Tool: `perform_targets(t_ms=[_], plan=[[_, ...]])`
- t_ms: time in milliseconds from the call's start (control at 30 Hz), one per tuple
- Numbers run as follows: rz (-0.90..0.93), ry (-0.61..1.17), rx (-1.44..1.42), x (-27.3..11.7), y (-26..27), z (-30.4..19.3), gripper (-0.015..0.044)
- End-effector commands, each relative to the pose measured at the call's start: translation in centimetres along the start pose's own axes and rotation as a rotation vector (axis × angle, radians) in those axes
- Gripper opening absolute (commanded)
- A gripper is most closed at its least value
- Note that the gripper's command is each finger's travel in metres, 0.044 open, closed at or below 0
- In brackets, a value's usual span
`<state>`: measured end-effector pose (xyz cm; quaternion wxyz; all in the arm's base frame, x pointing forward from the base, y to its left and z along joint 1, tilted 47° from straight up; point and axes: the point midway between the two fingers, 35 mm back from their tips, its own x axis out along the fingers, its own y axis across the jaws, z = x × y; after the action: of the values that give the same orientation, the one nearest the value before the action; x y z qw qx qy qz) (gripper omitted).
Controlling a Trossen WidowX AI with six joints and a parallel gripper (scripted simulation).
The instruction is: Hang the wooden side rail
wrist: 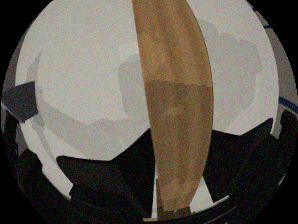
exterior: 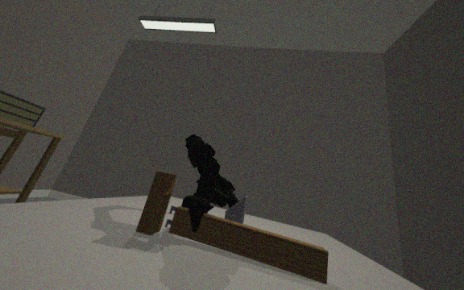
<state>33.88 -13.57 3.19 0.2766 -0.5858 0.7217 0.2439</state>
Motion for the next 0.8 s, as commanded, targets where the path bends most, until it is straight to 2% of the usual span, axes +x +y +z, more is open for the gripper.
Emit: perform_targets(t_ms=[0,767], plan=[[-0.015,-0.005,-0.002,-0.71,-0.22,0.04,0.0000],[-0.015,-0.005,-0.002,-1.10,-0.22,0.04,0.0000]])
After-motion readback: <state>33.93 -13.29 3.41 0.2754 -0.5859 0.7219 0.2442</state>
